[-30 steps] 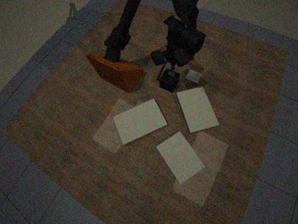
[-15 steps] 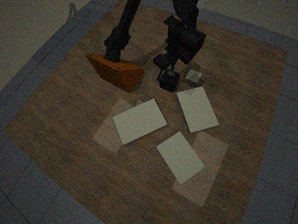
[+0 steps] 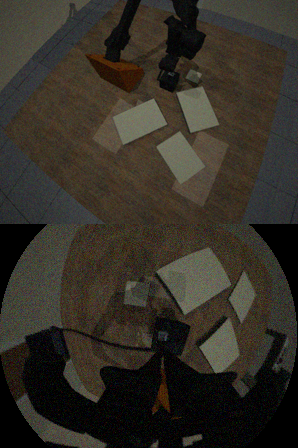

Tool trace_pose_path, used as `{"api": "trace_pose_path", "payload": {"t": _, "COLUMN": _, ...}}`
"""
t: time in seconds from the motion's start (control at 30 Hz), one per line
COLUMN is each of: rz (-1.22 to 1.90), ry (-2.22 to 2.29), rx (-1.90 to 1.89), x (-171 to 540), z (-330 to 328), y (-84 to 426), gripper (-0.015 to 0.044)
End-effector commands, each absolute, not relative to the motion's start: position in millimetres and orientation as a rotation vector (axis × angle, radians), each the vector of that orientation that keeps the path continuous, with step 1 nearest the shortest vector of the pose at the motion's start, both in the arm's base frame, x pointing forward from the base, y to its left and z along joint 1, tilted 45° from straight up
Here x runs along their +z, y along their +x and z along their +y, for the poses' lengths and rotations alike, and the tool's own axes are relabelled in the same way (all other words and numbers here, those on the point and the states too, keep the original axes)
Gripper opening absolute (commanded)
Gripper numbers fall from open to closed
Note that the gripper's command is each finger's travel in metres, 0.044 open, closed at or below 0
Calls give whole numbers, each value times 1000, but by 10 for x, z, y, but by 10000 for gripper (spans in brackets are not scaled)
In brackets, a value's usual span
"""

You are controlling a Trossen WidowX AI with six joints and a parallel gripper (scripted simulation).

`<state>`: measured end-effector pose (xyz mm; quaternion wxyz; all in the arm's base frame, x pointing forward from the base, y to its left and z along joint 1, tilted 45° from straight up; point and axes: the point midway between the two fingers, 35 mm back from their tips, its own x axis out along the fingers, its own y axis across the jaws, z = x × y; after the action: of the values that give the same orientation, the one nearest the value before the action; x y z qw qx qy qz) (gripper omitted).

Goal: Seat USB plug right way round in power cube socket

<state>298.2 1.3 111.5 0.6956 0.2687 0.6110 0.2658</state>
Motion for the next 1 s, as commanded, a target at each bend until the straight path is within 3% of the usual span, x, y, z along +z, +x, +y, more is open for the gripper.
{"api": "trace_pose_path", "payload": {"t": 0.0, "rz": 1323, "ry": 514, "rx": 660, "x": 1114, "z": 14, "y": 2983, "gripper": 0}}
{"api": "trace_pose_path", "payload": {"t": 0.97, "rz": 972, "ry": -104, "rx": 1089, "x": 1114, "z": 14, "y": 2983, "gripper": 0}}
